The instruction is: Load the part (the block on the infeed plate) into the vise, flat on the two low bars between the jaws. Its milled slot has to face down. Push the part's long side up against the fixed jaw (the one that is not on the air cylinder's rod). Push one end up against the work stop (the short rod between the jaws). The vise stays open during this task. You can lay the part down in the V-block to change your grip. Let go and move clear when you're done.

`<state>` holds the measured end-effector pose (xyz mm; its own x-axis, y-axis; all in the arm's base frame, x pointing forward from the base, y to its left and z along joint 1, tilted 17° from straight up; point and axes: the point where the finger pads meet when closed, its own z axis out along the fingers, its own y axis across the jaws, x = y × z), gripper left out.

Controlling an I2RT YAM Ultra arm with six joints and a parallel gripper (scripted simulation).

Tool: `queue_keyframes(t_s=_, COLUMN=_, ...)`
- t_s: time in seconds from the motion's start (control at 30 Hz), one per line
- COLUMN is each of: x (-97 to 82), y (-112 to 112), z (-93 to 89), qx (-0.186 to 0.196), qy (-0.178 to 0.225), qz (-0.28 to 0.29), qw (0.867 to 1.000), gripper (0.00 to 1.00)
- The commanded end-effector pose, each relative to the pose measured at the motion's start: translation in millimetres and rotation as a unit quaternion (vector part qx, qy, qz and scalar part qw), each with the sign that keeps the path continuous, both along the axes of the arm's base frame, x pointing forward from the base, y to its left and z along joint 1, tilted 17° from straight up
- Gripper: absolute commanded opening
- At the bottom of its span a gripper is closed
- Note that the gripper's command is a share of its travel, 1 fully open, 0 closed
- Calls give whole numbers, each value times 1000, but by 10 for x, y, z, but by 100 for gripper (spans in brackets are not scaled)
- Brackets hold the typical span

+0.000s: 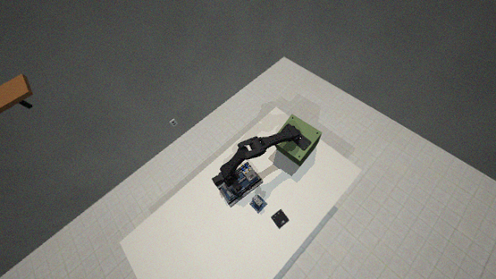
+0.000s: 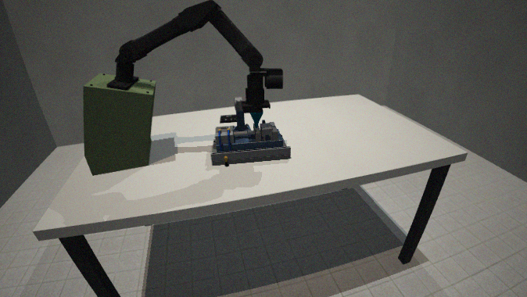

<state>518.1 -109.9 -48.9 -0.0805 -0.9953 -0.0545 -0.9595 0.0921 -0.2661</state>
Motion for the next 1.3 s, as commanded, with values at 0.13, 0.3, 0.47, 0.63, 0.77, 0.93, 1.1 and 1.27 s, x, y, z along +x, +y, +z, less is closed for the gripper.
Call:
queue_keyframes(t_s=0.13, x=104, y=-34, z=264, qx=-1, qy=-29, qz=-2, qw=1000, gripper=0)
queue_keyframes(t_s=0.3, x=104, y=-34, z=264, qx=-1, qy=-29, qz=-2, qw=1000, gripper=0)
queue_keyframes(t_s=0.47, x=127, y=-38, z=305, qx=-1, qy=-31, qz=-2, qw=1000, gripper=0)
queue_keyframes(t_s=0.63, x=140, y=-39, z=310, qx=-1, qy=-30, qz=-2, qw=1000, gripper=0)
queue_keyframes(t_s=0.77, x=111, y=-28, z=129, qx=3, qy=-12, qz=-2, qw=1000, gripper=0)
queue_keyframes(t_s=0.93, x=147, y=-36, z=235, qx=1, qy=-22, qz=-2, qw=1000, gripper=0)
queue_keyframes(t_s=1.1, x=147, y=-36, z=235, qx=1, qy=-22, qz=-2, qw=1000, gripper=0)
queue_keyframes(t_s=1.27, x=147, y=-36, z=235, qx=1, qy=-22, qz=-2, qw=1000, gripper=0)
